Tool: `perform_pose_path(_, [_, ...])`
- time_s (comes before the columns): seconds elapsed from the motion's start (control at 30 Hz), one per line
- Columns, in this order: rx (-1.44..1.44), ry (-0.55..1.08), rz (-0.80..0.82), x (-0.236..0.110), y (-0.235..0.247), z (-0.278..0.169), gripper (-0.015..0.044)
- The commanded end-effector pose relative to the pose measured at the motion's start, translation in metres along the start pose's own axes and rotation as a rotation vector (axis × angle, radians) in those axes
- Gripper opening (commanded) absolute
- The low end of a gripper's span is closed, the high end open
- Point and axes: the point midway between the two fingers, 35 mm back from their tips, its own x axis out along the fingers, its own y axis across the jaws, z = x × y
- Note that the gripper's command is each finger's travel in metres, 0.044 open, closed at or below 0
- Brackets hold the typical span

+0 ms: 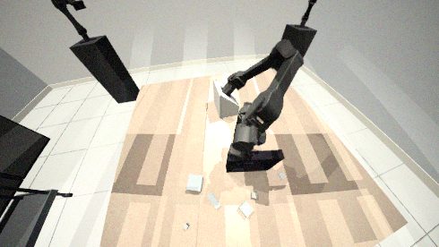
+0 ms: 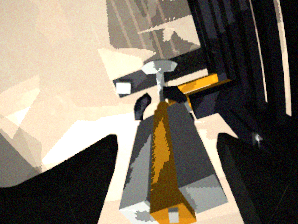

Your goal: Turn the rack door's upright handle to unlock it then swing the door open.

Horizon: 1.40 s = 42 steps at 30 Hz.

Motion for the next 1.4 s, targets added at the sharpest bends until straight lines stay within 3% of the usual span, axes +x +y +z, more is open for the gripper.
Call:
perform_pose_path(0.0, [-0.183,-0.005,0.001,0.0002,0.0003,0.0006,0.0287])
perform_pose_path(0.2, [-0.472,-0.005,0.0,0.0002,0.0003,0.0005,0.0287])
perform_pose_path(0.4, [-0.504,-0.005,0.0,0.0002,0.0003,0.0005,0.0287])
perform_pose_path(0.63, [-0.504,-0.005,0.0,0.0002,0.0003,0.0005,0.0104])
perform_pose_path(1.07, [-0.504,-0.005,0.0,0.0002,0.0003,0.0005,0.0017])
perform_pose_path(1.37, [-0.41,-0.005,0.001,0.0002,0.0039,0.001,0.0016])
